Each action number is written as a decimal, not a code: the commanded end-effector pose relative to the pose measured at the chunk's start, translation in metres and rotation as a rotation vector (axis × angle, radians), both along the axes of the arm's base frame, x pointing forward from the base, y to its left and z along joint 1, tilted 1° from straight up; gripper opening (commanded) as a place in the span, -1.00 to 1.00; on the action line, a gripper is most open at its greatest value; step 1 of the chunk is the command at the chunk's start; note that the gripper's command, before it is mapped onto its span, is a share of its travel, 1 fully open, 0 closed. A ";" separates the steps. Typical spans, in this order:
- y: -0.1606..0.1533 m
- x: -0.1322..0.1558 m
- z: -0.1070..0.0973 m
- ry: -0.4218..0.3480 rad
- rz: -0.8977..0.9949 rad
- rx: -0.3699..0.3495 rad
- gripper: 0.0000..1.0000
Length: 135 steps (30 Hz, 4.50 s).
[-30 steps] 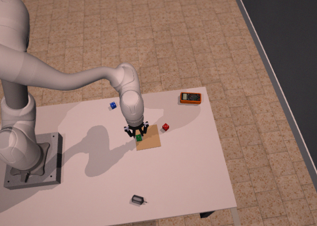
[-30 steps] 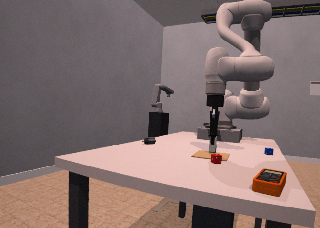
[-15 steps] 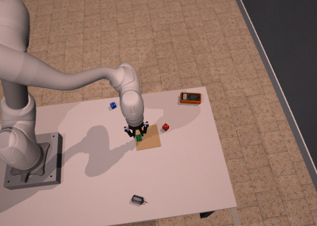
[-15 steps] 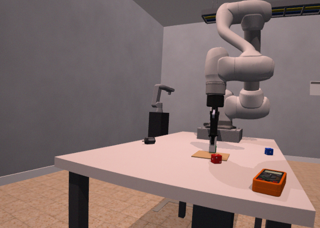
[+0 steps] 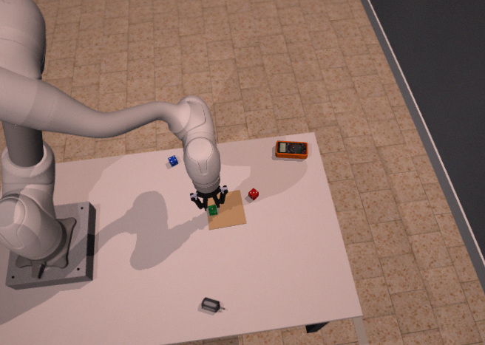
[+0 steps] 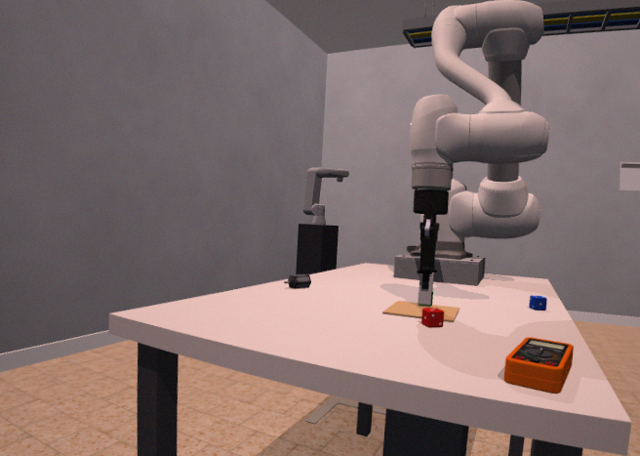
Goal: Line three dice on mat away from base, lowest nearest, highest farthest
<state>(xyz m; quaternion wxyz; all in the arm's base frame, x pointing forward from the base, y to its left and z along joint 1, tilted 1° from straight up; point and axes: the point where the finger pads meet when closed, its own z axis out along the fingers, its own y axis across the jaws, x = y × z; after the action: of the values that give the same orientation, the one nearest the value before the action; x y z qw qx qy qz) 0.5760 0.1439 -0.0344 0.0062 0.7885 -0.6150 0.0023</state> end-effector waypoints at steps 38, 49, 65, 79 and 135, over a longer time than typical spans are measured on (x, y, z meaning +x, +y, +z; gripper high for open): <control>0.003 0.003 -0.001 -0.002 0.005 -0.001 -0.51; 0.003 0.003 -0.001 -0.002 0.005 -0.001 -0.51; 0.003 0.004 -0.002 -0.004 0.005 -0.001 -0.51; 0.003 0.004 -0.003 -0.005 0.005 -0.001 -0.51; 0.003 0.004 -0.003 -0.005 0.005 -0.001 -0.30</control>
<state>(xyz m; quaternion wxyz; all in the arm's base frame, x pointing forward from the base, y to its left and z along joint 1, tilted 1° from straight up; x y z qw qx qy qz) 0.5764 0.1442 -0.0359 0.0067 0.7886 -0.6149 0.0018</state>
